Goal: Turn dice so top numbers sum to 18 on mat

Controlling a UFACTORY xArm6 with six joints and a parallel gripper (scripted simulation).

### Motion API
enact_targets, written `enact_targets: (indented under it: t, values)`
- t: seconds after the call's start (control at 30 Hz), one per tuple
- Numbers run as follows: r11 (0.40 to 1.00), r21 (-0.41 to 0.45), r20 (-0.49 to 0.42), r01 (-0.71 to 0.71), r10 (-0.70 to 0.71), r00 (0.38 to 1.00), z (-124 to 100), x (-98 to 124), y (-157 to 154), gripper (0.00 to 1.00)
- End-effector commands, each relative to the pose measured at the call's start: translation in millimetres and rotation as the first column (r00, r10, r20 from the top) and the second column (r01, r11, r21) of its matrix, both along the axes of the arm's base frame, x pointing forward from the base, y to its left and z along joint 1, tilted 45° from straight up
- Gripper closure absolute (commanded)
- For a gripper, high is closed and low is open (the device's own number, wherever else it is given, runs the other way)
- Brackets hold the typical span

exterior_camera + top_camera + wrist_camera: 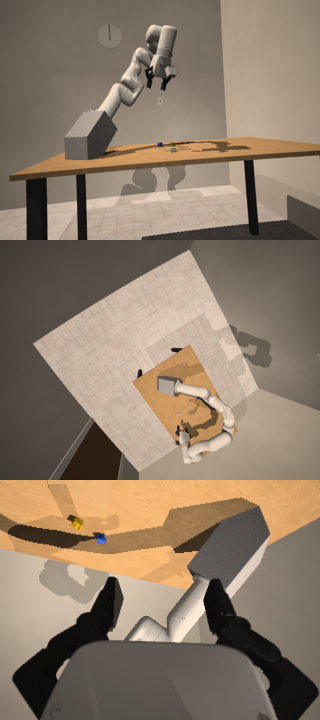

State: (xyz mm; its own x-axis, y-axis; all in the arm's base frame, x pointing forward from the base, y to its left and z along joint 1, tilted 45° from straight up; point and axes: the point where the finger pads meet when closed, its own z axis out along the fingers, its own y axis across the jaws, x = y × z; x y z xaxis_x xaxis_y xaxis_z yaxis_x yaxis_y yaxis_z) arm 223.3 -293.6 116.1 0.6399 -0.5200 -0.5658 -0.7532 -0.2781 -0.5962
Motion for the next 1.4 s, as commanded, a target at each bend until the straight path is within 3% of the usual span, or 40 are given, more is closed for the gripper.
enact_targets:
  t: [0.0,0.03,0.07,0.2,0.27,0.33,0.43,0.6,1.37]
  values:
    - [0.997,-0.075,0.115,0.017,-0.009,0.993,-20,55,14,0.00]
    - [0.997,-0.075,0.115,0.017,-0.009,0.993,-20,55,14,0.00]
    - [0.994,-0.108,0.163,0.032,-0.014,0.986,-30,79,24,0.00]
    - [0.994,-0.108,0.163,0.032,-0.014,0.986,-30,79,24,0.00]
    - [0.982,-0.173,0.242,0.070,-0.026,0.970,-48,121,45,0.00]
    - [0.982,-0.173,0.242,0.070,-0.026,0.970,-48,121,45,0.00]
    - [0.967,-0.231,0.290,0.108,-0.038,0.956,-64,148,64,0.00]
    - [0.947,-0.287,0.316,0.143,-0.047,0.948,-80,165,81,0.00]
    - [0.943,-0.298,0.321,0.149,-0.048,0.946,-84,168,85,0.00]
